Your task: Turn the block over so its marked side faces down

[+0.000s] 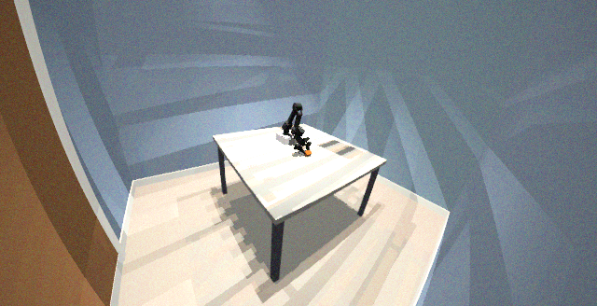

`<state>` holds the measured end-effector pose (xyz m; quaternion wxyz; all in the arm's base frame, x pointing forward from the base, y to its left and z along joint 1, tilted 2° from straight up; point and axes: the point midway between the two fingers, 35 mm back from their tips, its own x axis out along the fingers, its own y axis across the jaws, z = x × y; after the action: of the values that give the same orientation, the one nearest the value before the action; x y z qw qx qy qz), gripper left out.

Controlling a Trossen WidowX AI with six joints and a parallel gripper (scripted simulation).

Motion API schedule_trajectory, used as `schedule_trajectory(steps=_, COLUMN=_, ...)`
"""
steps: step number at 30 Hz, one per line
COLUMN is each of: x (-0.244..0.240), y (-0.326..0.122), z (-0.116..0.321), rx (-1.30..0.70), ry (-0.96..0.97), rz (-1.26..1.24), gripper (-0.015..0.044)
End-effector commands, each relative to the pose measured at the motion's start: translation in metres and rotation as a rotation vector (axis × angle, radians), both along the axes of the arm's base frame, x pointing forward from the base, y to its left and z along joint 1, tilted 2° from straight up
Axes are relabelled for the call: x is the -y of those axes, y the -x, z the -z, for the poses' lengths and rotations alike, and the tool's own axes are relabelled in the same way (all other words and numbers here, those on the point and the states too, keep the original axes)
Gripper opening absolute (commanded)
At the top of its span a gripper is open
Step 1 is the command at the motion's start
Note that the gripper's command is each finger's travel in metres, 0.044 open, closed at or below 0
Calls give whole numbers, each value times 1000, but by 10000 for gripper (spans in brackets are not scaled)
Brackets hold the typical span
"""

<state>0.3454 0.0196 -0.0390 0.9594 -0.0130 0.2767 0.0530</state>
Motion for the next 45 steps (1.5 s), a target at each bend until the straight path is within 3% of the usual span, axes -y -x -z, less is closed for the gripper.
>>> schedule_trajectory(steps=1, x=0, y=13, z=5, rx=26, ry=-9, rz=-2, gripper=0)
schedule_trajectory(steps=25, x=1, y=21, z=0, rx=89, ry=-13, rz=0, gripper=0)
schedule_trajectory(steps=41, x=1, y=21, z=0, rx=89, ry=-13, rz=0, gripper=420)
schedule_trajectory(steps=45, x=1, y=21, z=0, rx=89, ry=-13, rz=0, gripper=440)
